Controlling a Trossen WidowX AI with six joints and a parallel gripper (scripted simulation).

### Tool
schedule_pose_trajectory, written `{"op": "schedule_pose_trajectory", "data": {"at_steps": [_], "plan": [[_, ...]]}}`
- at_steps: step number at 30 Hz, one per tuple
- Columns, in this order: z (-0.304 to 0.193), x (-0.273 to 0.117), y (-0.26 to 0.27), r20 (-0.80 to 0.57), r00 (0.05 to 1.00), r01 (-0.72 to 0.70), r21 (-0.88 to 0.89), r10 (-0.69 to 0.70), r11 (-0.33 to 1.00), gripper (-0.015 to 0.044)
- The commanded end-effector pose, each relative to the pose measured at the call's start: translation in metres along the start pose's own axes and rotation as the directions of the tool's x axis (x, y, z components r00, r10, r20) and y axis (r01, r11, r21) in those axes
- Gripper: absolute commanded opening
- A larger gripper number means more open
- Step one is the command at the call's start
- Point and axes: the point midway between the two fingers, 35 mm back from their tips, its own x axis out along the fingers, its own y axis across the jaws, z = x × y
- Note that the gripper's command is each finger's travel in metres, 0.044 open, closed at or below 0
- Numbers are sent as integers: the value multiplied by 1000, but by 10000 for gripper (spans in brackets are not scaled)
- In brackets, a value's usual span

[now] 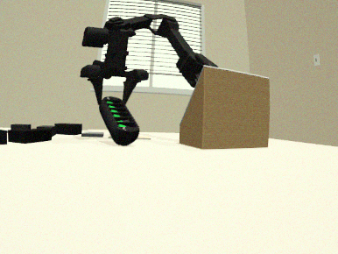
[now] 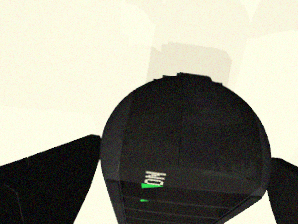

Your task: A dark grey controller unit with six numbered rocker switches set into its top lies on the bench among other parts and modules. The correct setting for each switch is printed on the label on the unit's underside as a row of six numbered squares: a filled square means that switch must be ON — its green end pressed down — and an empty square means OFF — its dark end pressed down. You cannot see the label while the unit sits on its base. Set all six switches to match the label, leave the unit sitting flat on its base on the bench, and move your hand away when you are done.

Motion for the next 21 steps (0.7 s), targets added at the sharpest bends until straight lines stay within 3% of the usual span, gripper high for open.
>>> {"op": "schedule_pose_trajectory", "data": {"at_steps": [1, 21], "plan": [[-3, -2, 0, 7, 1000, -3, -1, 3, 1000, 336], [-14, -9, 0, 33, 999, -3, -1, 3, 1000, 336]]}}
